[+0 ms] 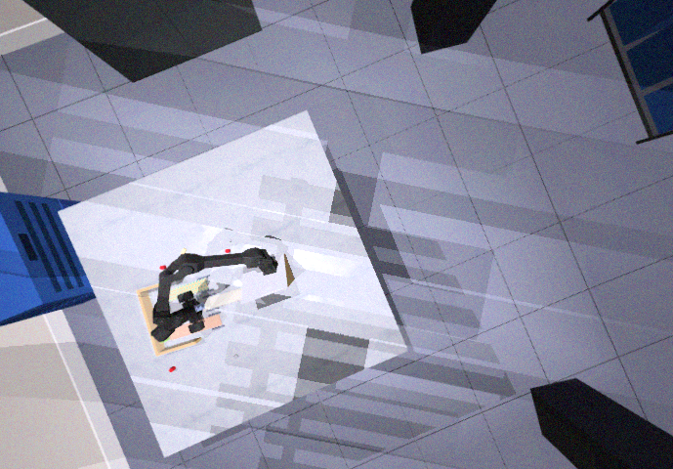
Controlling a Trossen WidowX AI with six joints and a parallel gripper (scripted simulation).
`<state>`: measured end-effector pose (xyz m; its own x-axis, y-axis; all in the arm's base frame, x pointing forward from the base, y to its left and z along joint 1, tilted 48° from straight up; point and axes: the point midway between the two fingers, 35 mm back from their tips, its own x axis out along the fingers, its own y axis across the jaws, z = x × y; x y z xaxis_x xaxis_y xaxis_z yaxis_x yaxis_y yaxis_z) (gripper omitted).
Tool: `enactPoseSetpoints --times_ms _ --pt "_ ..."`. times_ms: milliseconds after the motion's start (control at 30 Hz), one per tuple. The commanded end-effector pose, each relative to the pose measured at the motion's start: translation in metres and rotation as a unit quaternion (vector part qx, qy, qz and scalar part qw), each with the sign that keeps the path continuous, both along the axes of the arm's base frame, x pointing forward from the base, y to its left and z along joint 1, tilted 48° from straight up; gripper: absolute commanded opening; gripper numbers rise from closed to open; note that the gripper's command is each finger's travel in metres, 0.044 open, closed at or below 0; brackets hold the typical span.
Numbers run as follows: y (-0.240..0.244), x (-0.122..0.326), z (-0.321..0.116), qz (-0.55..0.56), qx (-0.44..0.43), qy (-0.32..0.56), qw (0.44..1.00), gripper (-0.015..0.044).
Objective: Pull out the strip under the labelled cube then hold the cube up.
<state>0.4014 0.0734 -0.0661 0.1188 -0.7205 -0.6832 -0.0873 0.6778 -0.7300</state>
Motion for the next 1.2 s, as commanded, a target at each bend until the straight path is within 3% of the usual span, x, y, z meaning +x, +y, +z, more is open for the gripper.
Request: enactPoseSetpoints --times_ms 0,467,1167 --pt "0.001 -0.002 0.002 0.0 0.0 0.0 1.0 0.0" --pt "0.016 -0.061 0.032 0.003 -0.002 0.003 1.0 0.0" --pt "0.005 -0.109 0.037 0.003 -0.003 0.005 1.0 0.0"
